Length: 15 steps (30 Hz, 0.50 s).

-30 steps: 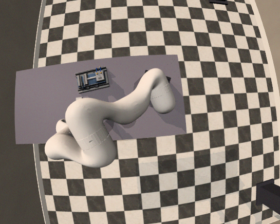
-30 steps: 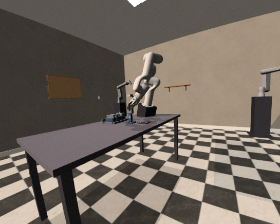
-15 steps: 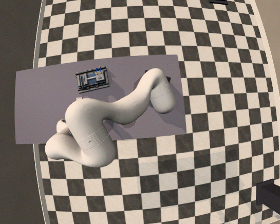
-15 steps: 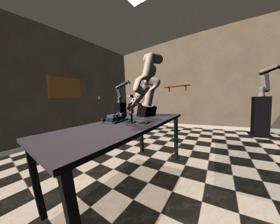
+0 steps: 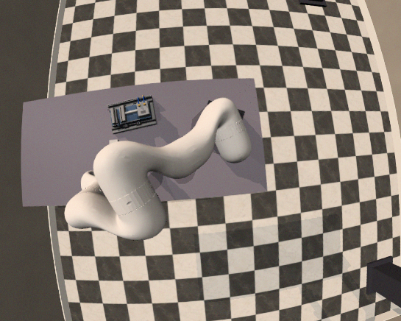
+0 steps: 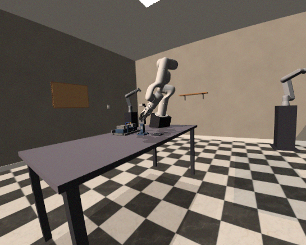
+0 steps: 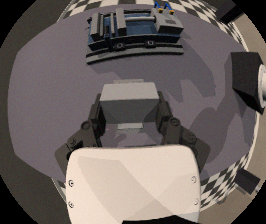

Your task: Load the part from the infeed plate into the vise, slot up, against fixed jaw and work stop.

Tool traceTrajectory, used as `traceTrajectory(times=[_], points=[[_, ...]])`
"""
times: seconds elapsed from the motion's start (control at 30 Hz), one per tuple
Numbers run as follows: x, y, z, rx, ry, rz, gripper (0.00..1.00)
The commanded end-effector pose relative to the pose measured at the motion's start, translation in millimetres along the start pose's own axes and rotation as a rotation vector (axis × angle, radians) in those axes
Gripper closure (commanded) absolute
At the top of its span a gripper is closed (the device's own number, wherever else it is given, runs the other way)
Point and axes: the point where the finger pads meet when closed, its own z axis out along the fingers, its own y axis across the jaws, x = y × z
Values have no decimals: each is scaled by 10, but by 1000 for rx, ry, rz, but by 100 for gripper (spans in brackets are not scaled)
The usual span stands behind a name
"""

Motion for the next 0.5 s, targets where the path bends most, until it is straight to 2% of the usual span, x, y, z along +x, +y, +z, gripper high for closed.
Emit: traceTrajectory(times=[0.0,0.23,0.27,0.47], points=[[3,-8,-6,1,0,1,100],[3,-8,-6,1,0,1,100],[3,-8,-6,1,0,1,11],[3,-8,-6,1,0,1,11]])
